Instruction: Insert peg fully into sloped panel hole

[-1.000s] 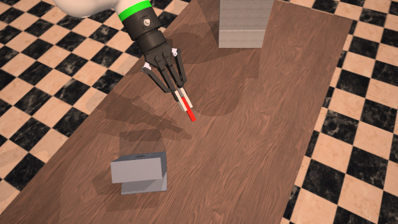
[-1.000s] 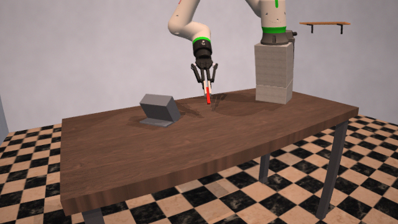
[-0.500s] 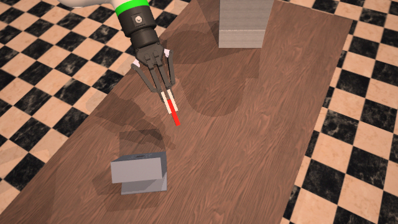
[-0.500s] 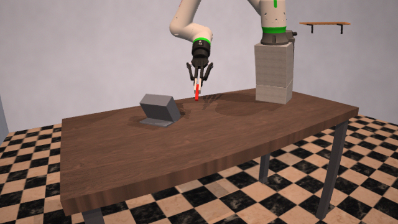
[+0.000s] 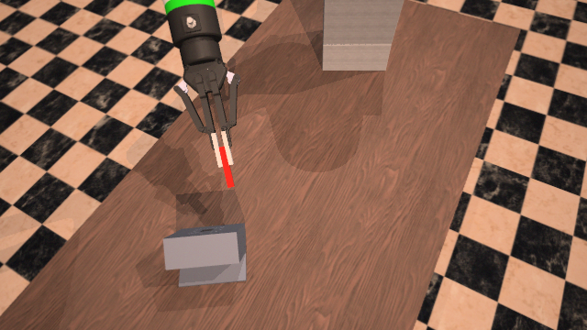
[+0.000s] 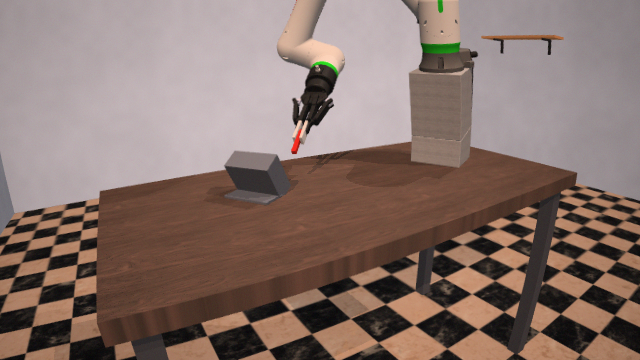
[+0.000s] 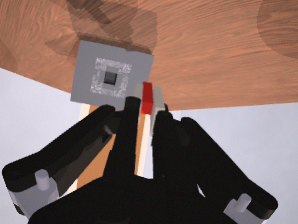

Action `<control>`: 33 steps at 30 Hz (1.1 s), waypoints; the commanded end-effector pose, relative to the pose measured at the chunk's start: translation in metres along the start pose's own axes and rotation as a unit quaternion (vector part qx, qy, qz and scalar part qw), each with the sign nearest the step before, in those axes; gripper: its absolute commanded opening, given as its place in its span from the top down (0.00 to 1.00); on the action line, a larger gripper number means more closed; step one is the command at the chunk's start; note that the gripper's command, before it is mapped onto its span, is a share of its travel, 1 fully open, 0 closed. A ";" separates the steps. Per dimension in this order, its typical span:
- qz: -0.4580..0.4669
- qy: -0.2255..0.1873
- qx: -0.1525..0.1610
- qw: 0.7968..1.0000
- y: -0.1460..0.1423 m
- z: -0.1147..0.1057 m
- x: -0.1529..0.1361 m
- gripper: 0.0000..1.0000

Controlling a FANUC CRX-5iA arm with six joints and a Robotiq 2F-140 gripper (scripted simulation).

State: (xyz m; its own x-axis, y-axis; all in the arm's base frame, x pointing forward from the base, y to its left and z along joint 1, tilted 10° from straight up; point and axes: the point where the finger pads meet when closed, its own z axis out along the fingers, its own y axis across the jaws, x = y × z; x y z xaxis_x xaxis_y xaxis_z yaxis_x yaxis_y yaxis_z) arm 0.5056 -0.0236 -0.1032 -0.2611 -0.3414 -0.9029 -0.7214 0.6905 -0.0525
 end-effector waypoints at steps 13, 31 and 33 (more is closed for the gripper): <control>0.042 -0.033 0.062 0.997 -0.041 -0.013 -0.004 1.00; 0.042 -0.033 0.062 0.997 -0.048 0.036 -0.007 1.00; 0.042 -0.033 0.062 0.997 -0.048 0.037 -0.007 1.00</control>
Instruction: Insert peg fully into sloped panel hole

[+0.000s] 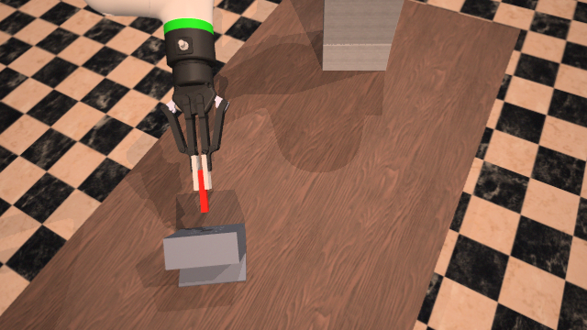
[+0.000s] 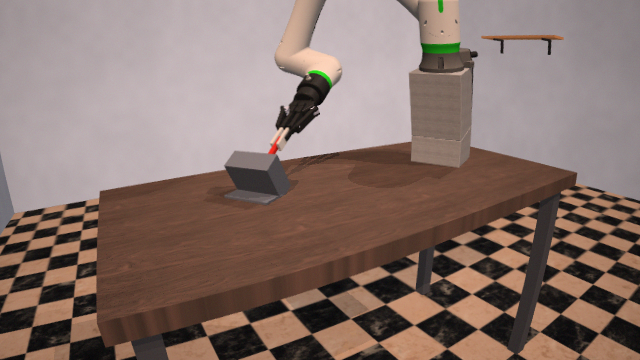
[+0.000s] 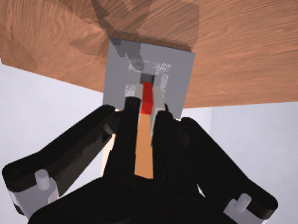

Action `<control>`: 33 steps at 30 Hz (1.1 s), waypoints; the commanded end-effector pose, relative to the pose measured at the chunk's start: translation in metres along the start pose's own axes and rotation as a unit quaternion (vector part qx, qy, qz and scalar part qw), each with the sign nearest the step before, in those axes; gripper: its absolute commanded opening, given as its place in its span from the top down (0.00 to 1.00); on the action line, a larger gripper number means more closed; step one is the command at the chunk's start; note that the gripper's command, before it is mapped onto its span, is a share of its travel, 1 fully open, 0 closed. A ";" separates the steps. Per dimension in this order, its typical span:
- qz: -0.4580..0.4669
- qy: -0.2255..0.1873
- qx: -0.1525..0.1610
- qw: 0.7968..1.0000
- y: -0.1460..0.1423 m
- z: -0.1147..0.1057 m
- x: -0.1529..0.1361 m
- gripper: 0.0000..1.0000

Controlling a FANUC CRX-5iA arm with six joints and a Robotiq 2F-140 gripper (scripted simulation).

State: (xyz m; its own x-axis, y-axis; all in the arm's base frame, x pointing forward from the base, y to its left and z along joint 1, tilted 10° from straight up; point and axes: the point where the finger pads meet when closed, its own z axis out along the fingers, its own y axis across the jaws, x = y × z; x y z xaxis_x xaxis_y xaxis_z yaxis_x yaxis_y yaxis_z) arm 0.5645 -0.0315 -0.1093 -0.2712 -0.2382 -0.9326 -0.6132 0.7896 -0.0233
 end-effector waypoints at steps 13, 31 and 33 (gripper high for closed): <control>0.000 0.000 0.000 1.000 0.000 0.013 0.000 1.00; 0.000 0.000 0.000 1.000 0.000 0.031 0.000 1.00; 0.000 0.000 0.000 1.000 0.000 0.031 0.000 1.00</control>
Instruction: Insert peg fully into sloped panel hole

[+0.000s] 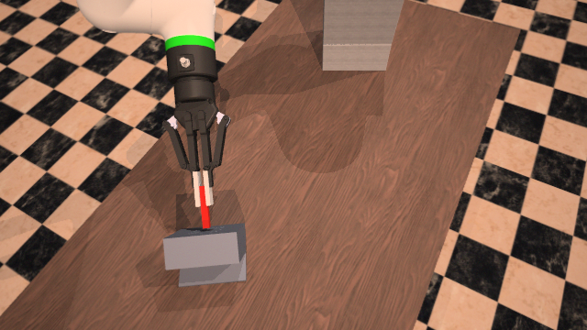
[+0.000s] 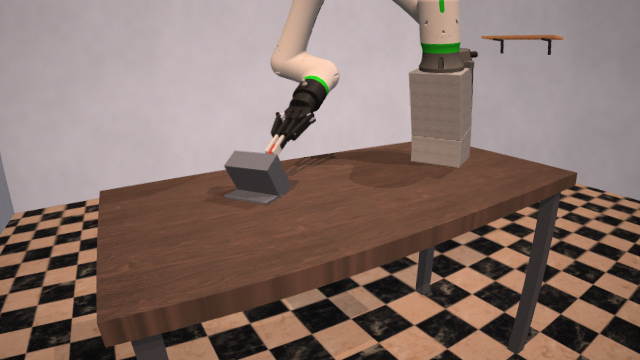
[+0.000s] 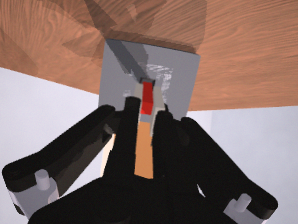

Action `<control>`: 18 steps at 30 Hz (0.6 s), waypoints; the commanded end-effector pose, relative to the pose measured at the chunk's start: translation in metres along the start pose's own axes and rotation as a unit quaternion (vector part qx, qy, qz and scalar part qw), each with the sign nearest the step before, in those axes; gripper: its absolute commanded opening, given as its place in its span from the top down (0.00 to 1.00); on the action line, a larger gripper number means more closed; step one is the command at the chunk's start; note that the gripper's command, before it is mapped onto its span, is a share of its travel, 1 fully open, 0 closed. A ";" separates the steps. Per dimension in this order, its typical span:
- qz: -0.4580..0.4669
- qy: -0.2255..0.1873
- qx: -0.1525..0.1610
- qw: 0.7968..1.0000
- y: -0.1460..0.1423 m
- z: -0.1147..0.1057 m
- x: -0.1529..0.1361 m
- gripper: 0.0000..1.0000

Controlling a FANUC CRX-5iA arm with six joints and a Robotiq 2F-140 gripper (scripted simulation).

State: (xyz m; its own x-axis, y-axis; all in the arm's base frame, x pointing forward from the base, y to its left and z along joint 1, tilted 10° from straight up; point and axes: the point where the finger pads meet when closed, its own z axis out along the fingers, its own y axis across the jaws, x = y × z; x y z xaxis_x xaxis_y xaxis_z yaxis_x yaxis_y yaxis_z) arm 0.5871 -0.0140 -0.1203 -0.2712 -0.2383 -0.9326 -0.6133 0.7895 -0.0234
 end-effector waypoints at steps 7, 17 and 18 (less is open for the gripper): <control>0.000 0.000 0.000 1.000 0.000 0.005 0.000 1.00; 0.000 0.000 0.000 1.000 0.000 0.016 0.000 1.00; 0.000 0.000 0.000 1.000 0.000 0.016 0.000 1.00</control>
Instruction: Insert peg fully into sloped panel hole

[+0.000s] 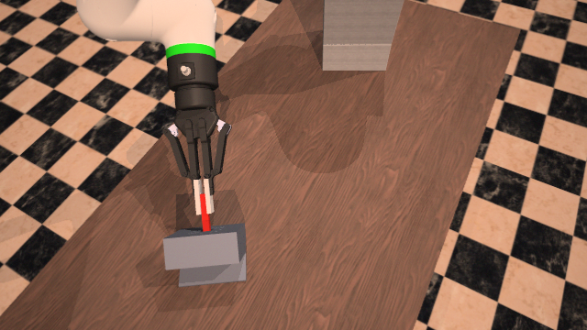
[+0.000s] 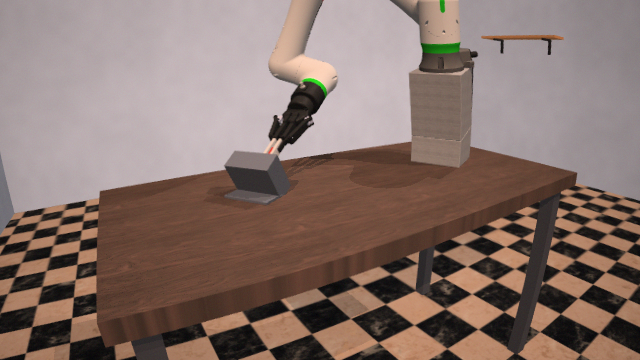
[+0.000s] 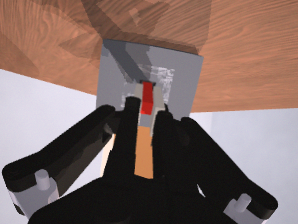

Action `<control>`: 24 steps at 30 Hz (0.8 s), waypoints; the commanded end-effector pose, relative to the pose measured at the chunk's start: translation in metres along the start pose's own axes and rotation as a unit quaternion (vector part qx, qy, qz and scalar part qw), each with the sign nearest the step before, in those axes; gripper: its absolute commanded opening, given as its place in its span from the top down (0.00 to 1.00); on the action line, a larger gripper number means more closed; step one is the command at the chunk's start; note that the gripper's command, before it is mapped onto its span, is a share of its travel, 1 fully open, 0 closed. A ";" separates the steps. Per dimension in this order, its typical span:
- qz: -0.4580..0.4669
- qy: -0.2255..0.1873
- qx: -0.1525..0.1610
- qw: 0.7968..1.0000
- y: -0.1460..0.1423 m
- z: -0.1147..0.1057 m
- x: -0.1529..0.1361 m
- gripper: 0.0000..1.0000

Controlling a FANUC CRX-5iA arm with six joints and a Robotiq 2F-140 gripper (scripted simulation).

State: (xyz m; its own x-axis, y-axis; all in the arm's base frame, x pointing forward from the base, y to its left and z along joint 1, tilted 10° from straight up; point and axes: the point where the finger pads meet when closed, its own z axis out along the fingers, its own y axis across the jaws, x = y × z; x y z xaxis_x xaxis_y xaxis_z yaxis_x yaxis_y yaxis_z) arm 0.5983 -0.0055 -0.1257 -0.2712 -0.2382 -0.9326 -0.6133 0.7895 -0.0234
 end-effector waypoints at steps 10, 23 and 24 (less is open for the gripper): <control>0.000 0.000 0.000 1.000 0.000 0.011 0.000 1.00; 0.000 0.000 0.000 1.000 0.000 0.015 0.000 1.00; 0.000 0.000 0.000 1.000 0.000 0.015 0.000 1.00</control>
State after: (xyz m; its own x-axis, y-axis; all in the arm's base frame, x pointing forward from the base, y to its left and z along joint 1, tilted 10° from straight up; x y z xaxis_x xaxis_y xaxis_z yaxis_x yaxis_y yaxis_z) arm 0.6094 0.0030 -0.1314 -0.2712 -0.2387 -0.9325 -0.6135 0.7893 -0.0236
